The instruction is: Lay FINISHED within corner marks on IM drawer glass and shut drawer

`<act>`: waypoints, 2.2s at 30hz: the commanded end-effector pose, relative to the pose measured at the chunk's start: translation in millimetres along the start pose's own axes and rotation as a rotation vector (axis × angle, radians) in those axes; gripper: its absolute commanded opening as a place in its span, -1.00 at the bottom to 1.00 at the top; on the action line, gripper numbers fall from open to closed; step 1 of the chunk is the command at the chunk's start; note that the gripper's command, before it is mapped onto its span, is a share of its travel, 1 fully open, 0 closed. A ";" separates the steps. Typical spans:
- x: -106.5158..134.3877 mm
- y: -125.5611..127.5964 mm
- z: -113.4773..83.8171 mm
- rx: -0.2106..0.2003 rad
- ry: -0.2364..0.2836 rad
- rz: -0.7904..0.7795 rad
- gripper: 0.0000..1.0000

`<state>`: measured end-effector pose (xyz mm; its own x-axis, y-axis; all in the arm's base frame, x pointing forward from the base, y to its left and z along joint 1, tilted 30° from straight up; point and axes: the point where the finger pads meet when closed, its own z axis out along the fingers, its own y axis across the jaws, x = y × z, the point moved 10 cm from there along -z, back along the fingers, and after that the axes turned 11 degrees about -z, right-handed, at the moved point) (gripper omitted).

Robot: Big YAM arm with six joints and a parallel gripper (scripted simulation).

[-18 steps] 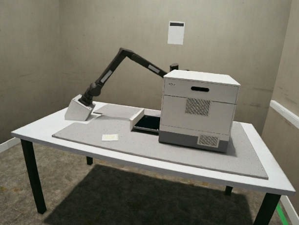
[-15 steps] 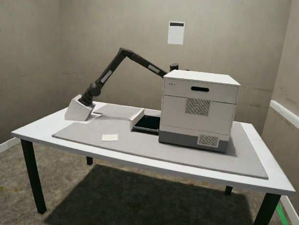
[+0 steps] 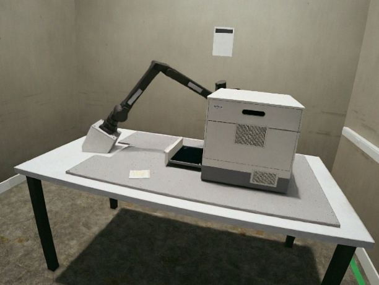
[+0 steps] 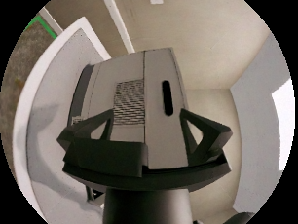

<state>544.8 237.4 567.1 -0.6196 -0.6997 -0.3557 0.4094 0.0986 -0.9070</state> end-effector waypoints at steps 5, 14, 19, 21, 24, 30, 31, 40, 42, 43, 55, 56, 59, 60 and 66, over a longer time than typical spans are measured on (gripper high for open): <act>15.5 -40.7 -11.9 -0.016 -0.134 0.037 1.00; 44.4 -38.3 -34.9 -0.122 -0.354 0.022 1.00; 56.8 -40.0 -20.8 -0.158 -0.397 0.013 1.00; 47.3 -10.7 -21.5 -0.181 -0.399 -0.027 1.00; 60.9 -39.3 -23.2 -0.182 -0.421 0.013 1.00; 83.7 -34.2 -36.4 -0.319 -0.531 0.014 1.00; 87.6 -33.8 -38.0 -0.347 -0.548 0.015 1.00; 105.7 -24.1 -65.2 -0.462 -0.623 0.021 1.00; 98.2 0.9 -66.9 -0.486 -0.620 -0.015 1.00; 98.2 0.9 -66.9 -0.486 -0.621 -0.015 1.00; 135.3 -16.6 -72.6 -0.651 -0.672 0.028 1.00; 136.2 -14.6 -81.2 -0.654 -0.682 0.028 1.00; 139.2 -14.0 -85.0 -0.635 -0.685 0.053 1.00; 144.3 -10.3 -87.3 -0.690 -0.690 0.030 1.00; 160.7 -3.3 -97.2 -0.759 -0.696 0.032 1.00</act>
<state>391.9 192.1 493.1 0.0069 -0.9306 -0.3660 -0.2467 0.3531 -0.9025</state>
